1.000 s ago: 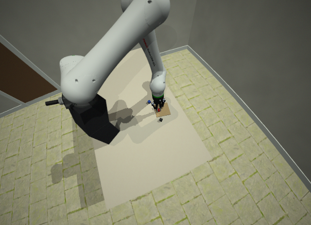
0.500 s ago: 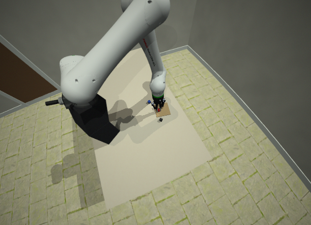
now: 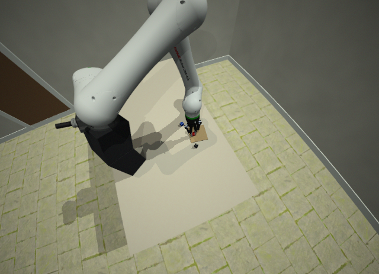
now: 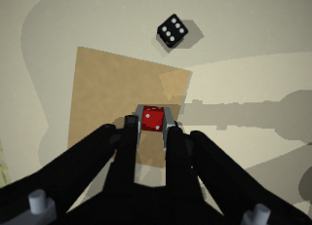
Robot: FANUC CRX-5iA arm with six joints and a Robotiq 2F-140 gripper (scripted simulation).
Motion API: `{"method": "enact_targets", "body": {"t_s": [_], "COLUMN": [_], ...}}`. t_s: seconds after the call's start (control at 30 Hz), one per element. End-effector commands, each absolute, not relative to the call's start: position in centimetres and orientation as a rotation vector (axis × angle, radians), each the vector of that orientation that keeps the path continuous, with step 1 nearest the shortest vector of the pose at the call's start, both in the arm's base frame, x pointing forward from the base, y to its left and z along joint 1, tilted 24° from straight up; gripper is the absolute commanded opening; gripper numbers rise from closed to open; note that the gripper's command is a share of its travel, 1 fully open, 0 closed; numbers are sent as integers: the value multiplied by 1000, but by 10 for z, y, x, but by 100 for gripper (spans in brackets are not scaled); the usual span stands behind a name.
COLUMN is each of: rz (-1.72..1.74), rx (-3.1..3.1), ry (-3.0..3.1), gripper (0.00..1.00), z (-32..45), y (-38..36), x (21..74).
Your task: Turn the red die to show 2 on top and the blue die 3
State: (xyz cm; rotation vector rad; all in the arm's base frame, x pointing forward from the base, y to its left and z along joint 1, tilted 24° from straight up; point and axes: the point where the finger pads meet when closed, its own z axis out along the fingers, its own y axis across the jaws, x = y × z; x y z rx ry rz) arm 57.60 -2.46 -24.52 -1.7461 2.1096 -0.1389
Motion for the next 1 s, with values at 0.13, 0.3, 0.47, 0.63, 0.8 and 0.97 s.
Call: {"method": "enact_targets", "body": {"t_s": [0.13,0.3,0.47,0.63,0.8,0.97], "rz": [-139,-139,-139,-139,-139,-139], "rx": [-1746,-1746,-1746,-1746,-1746,-1746], "ry": [2110,2110,2110,2110,2110,2110], "gripper": [13,17,22,25,25,25], "z": [-245,-245,-245,-245,-245,-245], "y": [-25,-25,-25,-25,-25,-25], "x": [576,576,576,576,576,576]}}
